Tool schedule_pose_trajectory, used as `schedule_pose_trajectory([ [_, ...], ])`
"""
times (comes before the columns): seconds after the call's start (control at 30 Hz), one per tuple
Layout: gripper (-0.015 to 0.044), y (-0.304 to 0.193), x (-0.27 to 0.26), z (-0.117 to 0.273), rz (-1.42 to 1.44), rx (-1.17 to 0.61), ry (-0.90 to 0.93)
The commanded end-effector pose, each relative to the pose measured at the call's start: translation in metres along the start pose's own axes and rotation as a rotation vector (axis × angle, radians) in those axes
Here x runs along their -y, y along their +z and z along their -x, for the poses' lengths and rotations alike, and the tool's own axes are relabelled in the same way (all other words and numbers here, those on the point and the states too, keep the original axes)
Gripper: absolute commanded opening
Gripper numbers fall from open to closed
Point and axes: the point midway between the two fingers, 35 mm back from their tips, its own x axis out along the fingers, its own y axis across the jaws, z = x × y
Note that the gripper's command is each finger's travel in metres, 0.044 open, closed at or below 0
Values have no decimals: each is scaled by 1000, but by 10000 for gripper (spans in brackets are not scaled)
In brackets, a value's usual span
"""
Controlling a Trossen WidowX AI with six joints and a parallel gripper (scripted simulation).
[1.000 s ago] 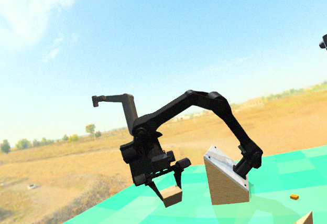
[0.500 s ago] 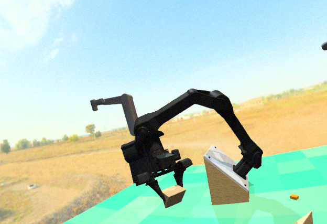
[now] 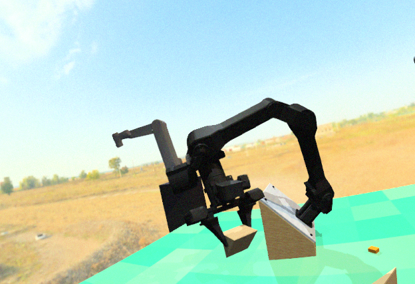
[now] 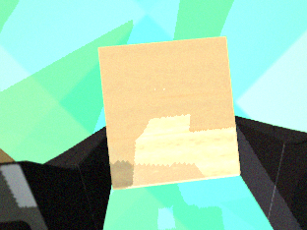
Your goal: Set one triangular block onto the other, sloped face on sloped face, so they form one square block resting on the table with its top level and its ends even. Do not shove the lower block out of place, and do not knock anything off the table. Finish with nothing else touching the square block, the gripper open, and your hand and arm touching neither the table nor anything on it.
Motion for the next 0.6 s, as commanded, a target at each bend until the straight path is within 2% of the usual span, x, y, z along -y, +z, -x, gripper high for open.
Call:
schedule_pose_trajectory([
  [0.0, 0, 21, -11, 0, -2, 6, -7],
  [0.57, 0, 85, -61, -10, -3, 16, -8],
])
